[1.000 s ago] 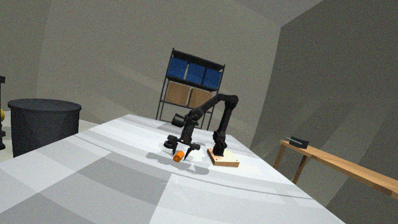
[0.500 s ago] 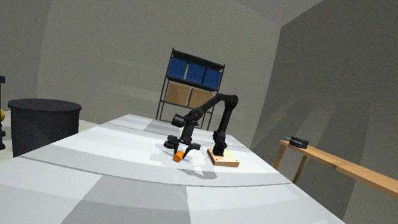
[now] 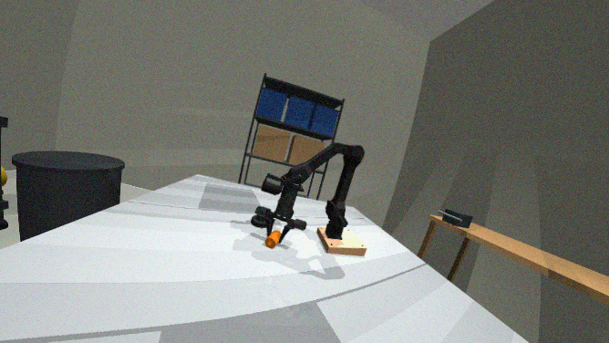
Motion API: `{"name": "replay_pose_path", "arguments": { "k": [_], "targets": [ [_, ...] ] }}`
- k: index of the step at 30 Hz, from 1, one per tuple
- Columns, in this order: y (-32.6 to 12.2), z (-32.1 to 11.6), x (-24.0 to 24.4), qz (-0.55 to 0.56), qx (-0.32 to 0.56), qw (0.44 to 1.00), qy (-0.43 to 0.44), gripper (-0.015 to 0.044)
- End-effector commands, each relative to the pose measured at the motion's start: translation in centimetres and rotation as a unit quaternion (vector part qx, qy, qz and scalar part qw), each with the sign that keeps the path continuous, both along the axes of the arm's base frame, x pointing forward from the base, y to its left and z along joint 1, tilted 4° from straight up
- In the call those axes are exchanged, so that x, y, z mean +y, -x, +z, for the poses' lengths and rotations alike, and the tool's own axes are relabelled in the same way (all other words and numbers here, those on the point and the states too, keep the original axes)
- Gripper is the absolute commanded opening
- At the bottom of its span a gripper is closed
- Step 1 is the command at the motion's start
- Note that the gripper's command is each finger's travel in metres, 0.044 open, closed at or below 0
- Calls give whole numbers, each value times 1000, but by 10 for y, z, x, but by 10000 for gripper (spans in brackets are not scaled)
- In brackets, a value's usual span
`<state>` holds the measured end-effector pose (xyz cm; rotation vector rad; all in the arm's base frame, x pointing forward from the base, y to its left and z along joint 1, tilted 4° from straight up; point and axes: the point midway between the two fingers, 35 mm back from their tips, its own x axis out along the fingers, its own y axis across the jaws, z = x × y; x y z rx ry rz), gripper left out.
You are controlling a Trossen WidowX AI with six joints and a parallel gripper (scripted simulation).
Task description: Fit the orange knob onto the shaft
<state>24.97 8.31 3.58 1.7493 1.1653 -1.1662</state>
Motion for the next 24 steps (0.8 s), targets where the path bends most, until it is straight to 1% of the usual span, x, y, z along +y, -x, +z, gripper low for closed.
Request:
{"name": "replay_pose_path", "arguments": {
  "k": [1,24],
  "targets": [
    [-1,4,4,-4,13,999,37,179],
    [-7,16,24,-18,74,975,207,179]
  ]
}}
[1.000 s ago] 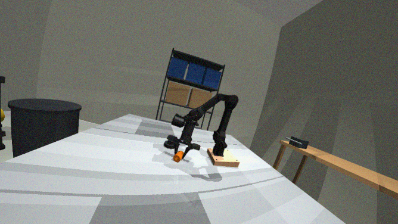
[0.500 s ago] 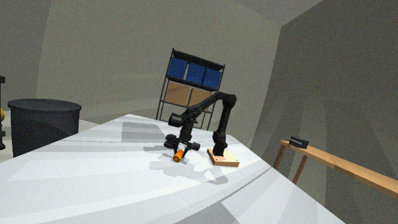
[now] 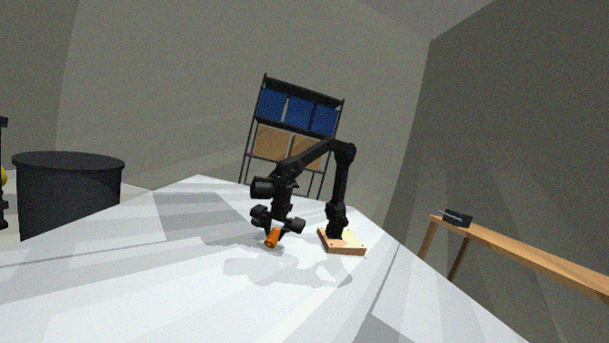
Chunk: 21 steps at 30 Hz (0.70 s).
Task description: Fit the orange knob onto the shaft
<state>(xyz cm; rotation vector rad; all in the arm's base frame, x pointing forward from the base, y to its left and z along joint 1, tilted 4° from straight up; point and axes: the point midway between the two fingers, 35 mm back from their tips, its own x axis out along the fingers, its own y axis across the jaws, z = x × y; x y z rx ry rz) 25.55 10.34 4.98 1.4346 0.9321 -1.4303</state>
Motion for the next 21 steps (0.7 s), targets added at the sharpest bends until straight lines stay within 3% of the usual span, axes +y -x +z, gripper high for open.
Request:
{"name": "replay_pose_path", "arguments": {
  "k": [1,21],
  "targets": [
    [-1,2,5,-4,11,999,33,179],
    [-7,6,23,-16,62,982,176,179]
  ]
}}
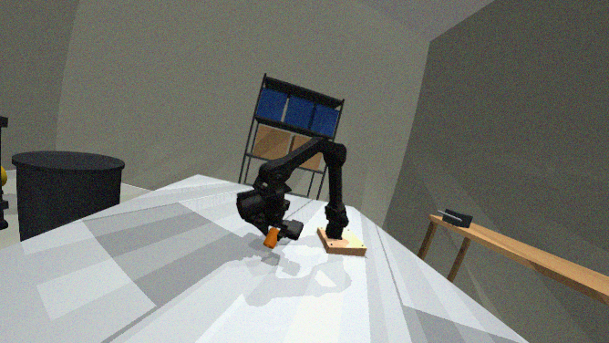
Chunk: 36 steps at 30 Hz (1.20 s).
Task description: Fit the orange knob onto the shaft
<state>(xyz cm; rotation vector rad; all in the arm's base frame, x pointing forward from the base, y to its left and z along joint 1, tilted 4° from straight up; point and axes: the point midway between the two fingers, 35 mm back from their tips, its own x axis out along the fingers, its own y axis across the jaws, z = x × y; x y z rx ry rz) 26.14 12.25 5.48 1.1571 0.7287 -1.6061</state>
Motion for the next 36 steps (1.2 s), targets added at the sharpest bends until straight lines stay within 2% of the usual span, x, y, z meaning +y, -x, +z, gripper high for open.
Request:
{"name": "replay_pose_path", "arguments": {
  "k": [1,18,36],
  "targets": [
    [-1,1,5,-3,10,999,33,179],
    [-7,-1,20,-12,55,987,150,179],
    [-9,0,26,-12,49,989,141,179]
  ]
}}
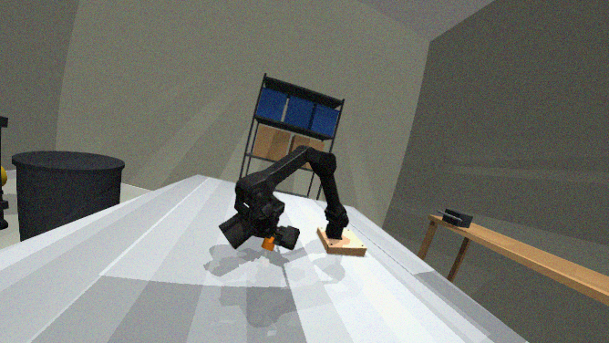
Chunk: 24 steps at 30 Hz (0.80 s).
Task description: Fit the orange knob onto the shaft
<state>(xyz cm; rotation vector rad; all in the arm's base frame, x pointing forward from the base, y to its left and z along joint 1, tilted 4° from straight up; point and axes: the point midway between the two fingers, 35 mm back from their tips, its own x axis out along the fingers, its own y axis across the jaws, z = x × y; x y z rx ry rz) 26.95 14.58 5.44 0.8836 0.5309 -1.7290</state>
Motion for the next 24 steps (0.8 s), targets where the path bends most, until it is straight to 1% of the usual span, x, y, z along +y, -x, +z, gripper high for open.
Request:
{"name": "replay_pose_path", "arguments": {
  "k": [1,3,4,24],
  "targets": [
    [0,0,0,0,0,1000,0,205],
    [0,0,0,0,0,1000,0,258],
    [0,0,0,0,0,1000,0,260],
    [0,0,0,0,0,1000,0,260]
  ]
}}
